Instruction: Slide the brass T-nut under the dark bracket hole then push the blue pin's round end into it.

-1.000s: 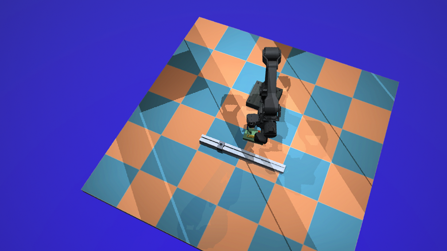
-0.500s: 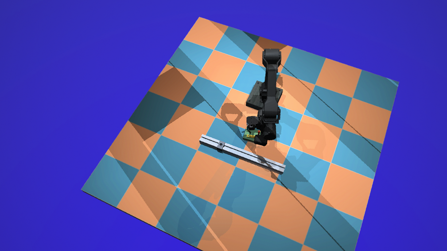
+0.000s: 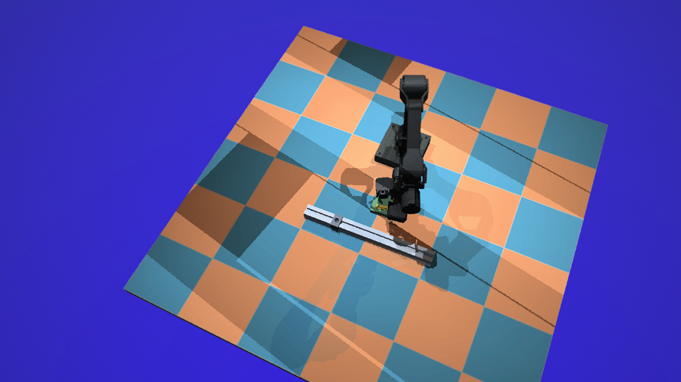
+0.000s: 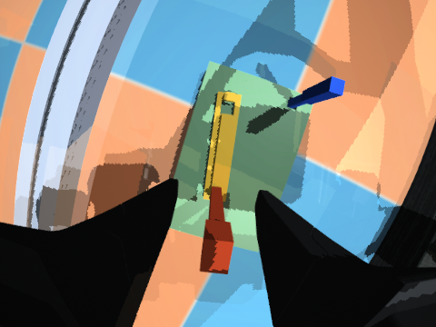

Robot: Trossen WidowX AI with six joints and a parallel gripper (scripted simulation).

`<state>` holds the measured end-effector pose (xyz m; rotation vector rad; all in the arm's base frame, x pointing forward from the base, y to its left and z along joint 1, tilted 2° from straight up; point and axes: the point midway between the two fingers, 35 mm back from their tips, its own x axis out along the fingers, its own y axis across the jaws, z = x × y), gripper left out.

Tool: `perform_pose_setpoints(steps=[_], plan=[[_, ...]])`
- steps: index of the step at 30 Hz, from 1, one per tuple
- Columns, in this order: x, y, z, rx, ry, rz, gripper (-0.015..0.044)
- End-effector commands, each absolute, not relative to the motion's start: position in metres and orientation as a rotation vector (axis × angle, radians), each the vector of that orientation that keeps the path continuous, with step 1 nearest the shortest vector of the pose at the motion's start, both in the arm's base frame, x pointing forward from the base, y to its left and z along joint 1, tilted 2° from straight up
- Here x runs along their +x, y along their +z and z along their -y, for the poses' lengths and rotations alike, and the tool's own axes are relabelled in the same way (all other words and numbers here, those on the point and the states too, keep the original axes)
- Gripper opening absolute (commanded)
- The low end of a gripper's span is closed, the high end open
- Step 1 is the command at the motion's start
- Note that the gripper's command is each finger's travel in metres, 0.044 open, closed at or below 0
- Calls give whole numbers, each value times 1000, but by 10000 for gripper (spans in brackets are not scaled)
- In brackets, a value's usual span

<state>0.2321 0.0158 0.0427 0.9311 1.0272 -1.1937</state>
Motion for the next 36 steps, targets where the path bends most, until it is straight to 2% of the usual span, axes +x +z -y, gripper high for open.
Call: perform_pose_setpoints(steps=[1, 9, 10, 36], plan=[[232, 42, -15, 933, -1197, -1023, 72], [232, 42, -15, 933, -1197, -1023, -138], [232, 42, -15, 933, -1197, -1023, -150], [235, 72, -17, 934, -1197, -1022, -150]])
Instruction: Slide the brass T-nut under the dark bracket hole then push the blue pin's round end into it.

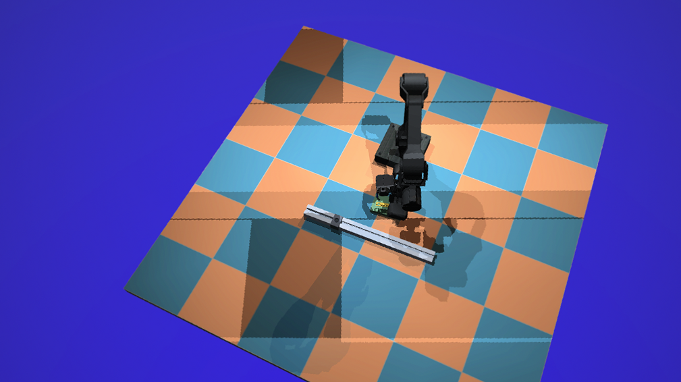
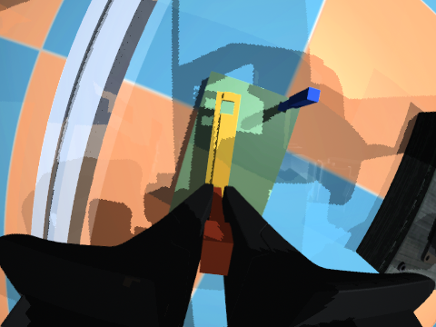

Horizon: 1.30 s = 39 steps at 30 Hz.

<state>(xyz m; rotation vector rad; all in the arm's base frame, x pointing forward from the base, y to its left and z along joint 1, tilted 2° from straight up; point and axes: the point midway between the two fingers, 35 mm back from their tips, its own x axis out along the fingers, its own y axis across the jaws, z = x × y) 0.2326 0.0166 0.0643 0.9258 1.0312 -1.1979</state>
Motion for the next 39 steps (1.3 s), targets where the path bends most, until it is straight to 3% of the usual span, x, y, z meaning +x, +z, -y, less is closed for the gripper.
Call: perform_pose_setpoints(steps=[1, 39], plan=[[235, 74, -17, 934, -1197, -1022, -150], [231, 132, -19, 934, -1197, -1023, -150]])
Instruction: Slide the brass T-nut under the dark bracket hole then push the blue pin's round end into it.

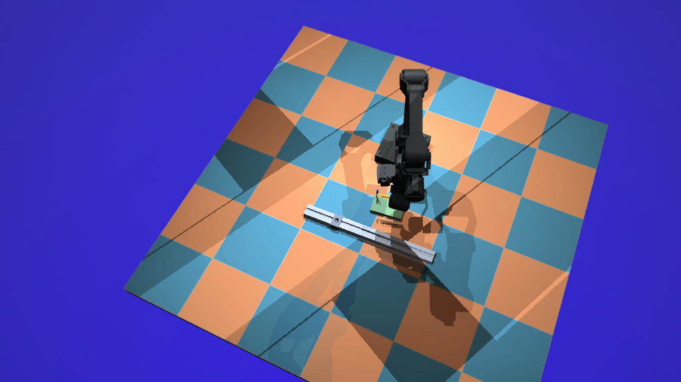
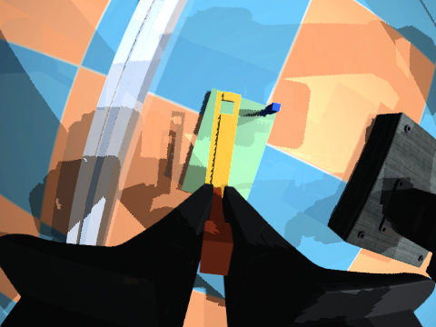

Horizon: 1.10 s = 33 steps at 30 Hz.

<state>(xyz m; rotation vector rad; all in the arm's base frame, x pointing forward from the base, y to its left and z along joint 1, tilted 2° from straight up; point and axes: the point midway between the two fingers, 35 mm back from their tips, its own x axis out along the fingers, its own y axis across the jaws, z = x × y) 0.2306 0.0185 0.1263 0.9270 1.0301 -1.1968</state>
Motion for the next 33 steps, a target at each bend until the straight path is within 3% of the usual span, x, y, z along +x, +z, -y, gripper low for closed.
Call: perform_pose_setpoints(steps=[1, 33], plan=[[231, 133, -19, 934, -1197, -1022, -150], [273, 145, -47, 985, -1243, -1001, -150]])
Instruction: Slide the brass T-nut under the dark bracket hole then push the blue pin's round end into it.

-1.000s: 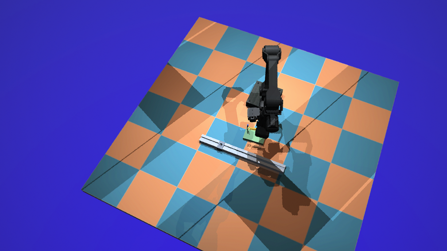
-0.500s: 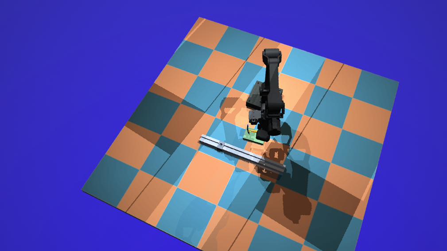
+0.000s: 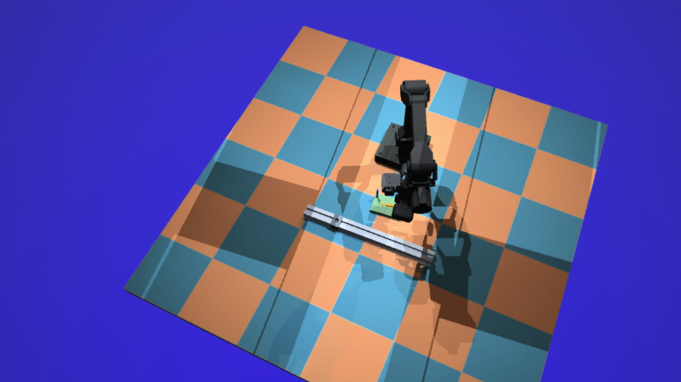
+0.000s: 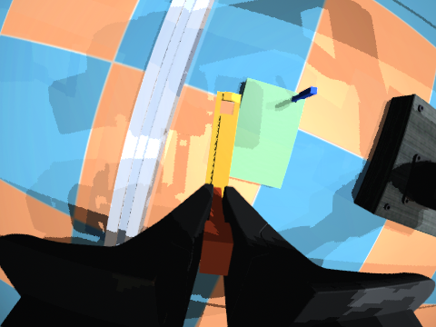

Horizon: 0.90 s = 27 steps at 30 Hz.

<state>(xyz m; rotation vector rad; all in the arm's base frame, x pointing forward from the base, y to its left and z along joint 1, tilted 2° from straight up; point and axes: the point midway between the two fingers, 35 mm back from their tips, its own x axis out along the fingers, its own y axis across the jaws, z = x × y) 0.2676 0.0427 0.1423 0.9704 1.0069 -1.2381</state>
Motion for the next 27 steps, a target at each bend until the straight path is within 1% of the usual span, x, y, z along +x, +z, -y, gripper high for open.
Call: perform_pose_setpoints(steps=[1, 27], plan=[[274, 145, -48, 987, -1244, -1000, -150], [306, 146, -76, 1017, -1275, -987, -150]])
